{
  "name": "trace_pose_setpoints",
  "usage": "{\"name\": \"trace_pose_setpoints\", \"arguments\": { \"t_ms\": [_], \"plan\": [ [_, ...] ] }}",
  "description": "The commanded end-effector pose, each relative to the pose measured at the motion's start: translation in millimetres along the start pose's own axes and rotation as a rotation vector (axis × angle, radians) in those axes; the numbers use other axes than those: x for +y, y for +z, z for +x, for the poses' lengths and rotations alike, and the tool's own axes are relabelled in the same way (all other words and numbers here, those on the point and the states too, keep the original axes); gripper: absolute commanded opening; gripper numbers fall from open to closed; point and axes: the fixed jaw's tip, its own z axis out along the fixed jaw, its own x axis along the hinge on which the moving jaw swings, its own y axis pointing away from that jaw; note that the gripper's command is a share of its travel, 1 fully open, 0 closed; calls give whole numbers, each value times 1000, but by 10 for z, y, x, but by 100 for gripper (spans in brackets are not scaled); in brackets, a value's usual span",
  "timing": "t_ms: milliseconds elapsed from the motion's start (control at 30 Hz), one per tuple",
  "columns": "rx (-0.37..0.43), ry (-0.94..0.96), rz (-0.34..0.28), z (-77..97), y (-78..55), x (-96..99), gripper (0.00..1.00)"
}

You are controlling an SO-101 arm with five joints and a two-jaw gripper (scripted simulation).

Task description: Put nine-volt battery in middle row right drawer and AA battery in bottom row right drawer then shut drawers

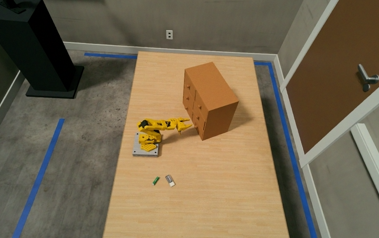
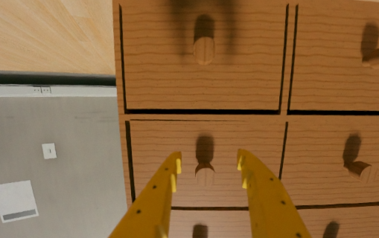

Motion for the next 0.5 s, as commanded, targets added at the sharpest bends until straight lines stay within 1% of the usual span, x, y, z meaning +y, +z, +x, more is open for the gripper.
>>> {"name": "trace_pose_setpoints", "arguments": {
  "t_ms": [0, 133, 200, 467],
  "plan": [
    [18, 0, -5, 48, 16, 12, 21],
    [18, 0, -5, 48, 16, 12, 21],
    [13, 0, -4, 11, 69, 12, 21],
    [-60, 0, -3, -332, 212, 7, 21]
  ]
}}
